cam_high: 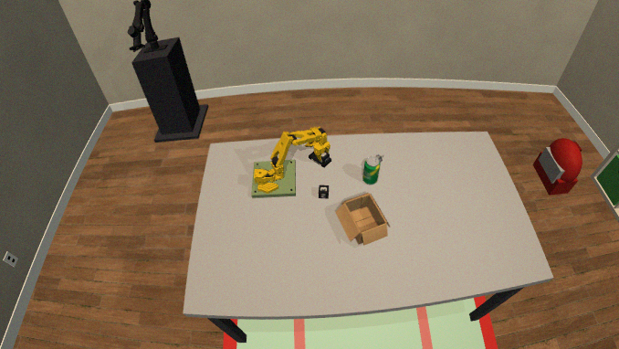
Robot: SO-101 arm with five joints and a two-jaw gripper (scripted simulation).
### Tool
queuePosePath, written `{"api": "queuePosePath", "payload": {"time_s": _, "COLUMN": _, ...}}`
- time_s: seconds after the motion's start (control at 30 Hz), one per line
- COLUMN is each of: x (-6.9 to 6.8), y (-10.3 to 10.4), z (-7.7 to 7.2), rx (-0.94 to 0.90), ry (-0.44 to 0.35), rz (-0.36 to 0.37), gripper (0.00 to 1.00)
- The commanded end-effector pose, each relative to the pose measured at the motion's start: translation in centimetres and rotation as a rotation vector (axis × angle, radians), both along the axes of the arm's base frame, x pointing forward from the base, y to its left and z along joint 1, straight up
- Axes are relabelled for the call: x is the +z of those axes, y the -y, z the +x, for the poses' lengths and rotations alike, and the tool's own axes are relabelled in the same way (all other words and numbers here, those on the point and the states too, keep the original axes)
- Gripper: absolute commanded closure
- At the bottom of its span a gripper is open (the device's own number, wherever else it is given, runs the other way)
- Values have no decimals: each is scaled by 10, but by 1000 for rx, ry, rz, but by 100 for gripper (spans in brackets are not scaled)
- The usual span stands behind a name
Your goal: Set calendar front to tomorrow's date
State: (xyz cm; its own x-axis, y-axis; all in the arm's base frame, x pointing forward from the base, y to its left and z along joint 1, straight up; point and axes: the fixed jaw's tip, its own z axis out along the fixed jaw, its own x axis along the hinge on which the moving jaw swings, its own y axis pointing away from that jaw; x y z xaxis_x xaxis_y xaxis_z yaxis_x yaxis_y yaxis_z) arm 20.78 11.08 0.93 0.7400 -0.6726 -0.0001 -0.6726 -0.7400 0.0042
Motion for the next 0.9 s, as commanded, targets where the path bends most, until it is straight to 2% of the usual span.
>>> {"api": "queuePosePath", "payload": {"time_s": 0.0, "x": -3, "y": -1, "z": -3, "rx": 10, "ry": -18, "rz": -9, "gripper": 73}}
{"api": "queuePosePath", "payload": {"time_s": 0.33, "x": -3, "y": -1, "z": -3, "rx": 10, "ry": -18, "rz": -9, "gripper": 76}}
{"api": "queuePosePath", "payload": {"time_s": 0.87, "x": -3, "y": -1, "z": -3, "rx": 10, "ry": -18, "rz": -9, "gripper": 96}}
